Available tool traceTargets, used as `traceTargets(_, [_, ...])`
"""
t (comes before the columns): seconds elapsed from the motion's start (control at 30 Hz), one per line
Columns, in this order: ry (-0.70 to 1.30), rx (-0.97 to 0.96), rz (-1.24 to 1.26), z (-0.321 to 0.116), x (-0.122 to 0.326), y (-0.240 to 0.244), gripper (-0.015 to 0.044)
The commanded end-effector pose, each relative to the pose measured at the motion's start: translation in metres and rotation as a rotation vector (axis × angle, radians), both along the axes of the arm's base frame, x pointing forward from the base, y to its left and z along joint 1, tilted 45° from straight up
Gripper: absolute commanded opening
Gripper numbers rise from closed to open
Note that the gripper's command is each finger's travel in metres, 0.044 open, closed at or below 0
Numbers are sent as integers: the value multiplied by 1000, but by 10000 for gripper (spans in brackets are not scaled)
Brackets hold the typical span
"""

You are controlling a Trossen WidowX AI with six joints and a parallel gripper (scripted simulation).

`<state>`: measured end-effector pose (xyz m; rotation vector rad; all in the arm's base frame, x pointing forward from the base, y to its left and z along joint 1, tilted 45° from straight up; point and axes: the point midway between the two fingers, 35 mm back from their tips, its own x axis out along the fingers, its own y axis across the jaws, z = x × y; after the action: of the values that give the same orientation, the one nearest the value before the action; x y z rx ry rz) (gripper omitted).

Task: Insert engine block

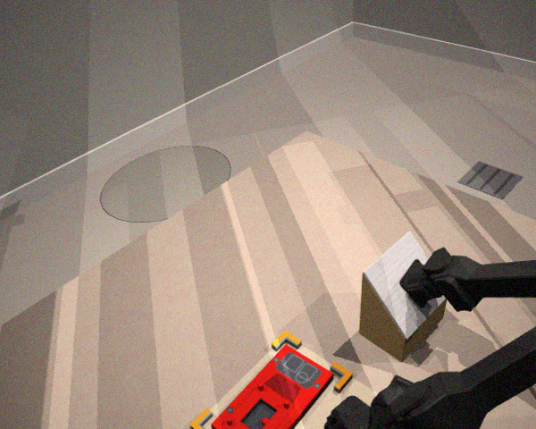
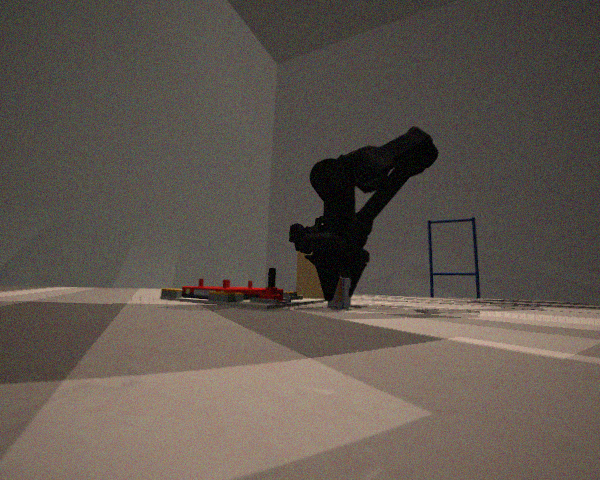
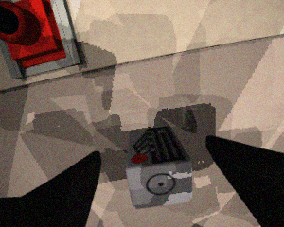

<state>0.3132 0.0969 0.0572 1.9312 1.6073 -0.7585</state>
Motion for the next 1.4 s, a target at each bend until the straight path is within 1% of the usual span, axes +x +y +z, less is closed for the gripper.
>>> traceTargets(0.0, [1,-3,0,0,0,0,440])
traceTargets(0.4, [7,-8,7,31,-5,-31,440])
traceTargets(1.0, [8,-12,6,28,-5,-31,440])
traceTargets(1.37, [-240,-62,256,30,-5,-33,440])
